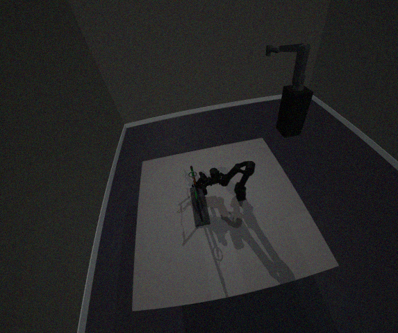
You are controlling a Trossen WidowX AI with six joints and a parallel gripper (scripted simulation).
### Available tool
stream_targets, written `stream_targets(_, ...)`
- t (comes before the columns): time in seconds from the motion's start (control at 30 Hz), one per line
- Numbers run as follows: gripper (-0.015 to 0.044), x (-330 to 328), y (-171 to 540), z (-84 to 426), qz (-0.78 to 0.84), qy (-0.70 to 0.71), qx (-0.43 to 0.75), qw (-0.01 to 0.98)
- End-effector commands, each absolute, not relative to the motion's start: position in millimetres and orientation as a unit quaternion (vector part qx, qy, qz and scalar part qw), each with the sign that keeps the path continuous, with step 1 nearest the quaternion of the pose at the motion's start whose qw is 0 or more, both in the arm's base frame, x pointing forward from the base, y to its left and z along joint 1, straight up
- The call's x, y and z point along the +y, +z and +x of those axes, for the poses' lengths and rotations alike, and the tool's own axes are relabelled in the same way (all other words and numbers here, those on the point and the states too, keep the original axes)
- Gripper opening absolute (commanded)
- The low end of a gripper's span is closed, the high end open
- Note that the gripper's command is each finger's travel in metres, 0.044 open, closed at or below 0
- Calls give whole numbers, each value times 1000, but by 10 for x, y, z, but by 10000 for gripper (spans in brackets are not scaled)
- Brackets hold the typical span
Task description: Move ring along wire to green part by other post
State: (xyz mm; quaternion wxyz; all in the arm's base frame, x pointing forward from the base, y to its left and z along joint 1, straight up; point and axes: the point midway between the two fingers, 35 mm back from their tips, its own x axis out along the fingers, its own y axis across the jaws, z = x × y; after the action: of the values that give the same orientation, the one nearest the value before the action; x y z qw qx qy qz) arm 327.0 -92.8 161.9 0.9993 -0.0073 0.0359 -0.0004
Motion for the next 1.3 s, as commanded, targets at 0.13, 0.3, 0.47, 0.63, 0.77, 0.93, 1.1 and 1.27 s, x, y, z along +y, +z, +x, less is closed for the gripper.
stream_targets(0.13,-150,-936,1631,3276,-9,-2,35,999)
stream_targets(0.3,-150,-890,1632,3276,-8,-2,34,999)
stream_targets(0.47,-150,-840,1632,3277,-7,-3,34,999)
stream_targets(0.63,-150,-790,1632,3278,-6,-3,34,999)
stream_targets(0.77,-150,-749,1632,3278,-5,-4,34,999)
stream_targets(0.93,-150,-697,1632,3279,-4,-5,34,999)
stream_targets(1.1,-150,-644,1632,3280,-2,-8,33,999)
stream_targets(1.27,-150,-587,1632,3280,1,-14,33,999)
